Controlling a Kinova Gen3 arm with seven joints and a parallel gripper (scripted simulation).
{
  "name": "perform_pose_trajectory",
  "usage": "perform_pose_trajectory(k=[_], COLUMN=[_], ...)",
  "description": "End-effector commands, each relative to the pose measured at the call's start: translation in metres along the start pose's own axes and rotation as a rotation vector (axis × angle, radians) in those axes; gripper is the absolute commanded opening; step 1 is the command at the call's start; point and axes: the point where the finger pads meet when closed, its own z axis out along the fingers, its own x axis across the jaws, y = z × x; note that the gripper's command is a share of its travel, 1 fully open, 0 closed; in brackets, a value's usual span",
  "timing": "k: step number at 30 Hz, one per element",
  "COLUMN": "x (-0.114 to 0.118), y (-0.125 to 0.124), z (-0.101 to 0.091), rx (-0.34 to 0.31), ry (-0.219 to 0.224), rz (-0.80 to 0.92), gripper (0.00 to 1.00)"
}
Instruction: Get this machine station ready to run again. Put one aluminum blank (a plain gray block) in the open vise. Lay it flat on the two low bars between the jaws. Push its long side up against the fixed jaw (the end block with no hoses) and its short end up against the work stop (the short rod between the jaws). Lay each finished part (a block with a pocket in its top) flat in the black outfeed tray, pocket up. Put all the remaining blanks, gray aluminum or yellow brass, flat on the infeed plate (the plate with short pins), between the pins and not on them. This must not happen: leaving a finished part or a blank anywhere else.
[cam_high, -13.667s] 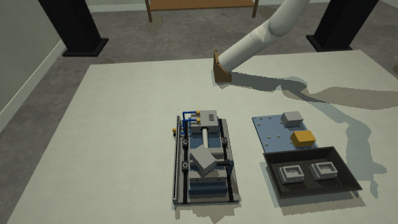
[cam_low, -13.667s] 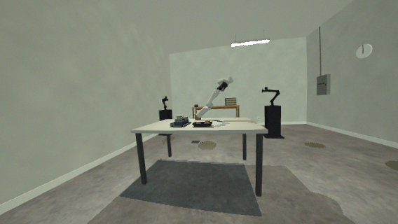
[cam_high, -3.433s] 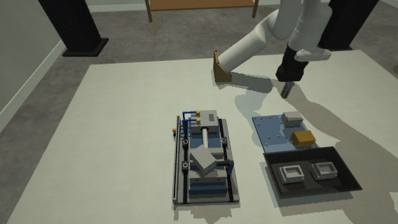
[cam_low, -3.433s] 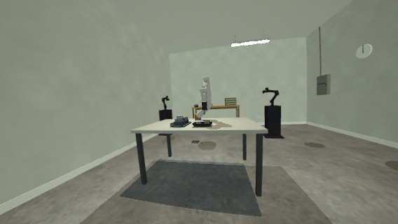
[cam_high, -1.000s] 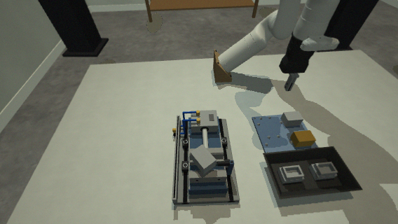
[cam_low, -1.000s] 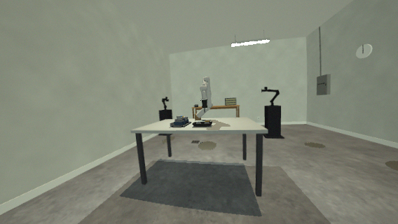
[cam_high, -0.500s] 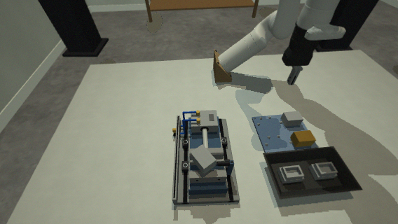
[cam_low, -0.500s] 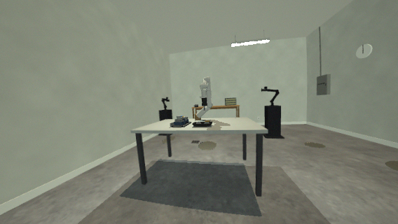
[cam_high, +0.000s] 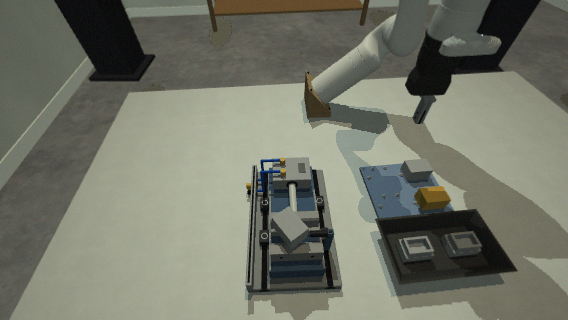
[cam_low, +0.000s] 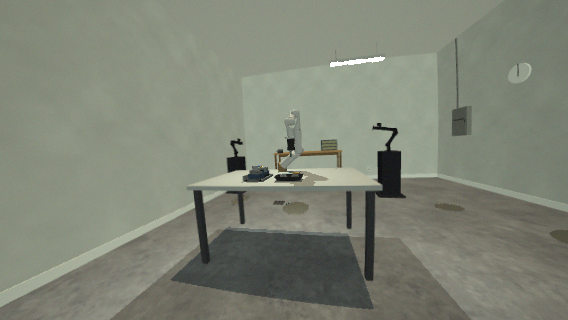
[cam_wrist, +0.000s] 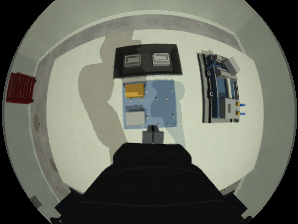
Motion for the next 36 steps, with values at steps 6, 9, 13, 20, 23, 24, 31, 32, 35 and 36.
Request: perform_pose_trajectory(k=[6,9,13,20,23,24,31,32,35,36], x=[-0.010,-0.013,-0.015,-0.015,-0.015,-0.015,-0.015,-0.015,-0.015,-0.015], y=[-0.072,-0.112,-0.141,-0.143,-0.143,-0.143,-0.143,-0.143,-0.143,-0.143], z=[0.000,0.002,0.007,0.007,0.007,0.008,0.012,0.013,0.016,0.018], rx=[-0.006,-0.006,-0.006,-0.006,-0.006,-0.006,-0.006,-0.006,-0.006,-0.006], ry=[-0.008,-0.005,0.001,0.001,0.001,0.001,0.001,0.001,0.001,0.001], rz=[-0.018,-0.016,-0.014,-0.014,-0.014,-0.014,-0.014,-0.014,-0.014,-0.014], gripper=[0.00,0.00,0.00,0.00,0.00,0.00,0.00,0.00,0.00,0.00])
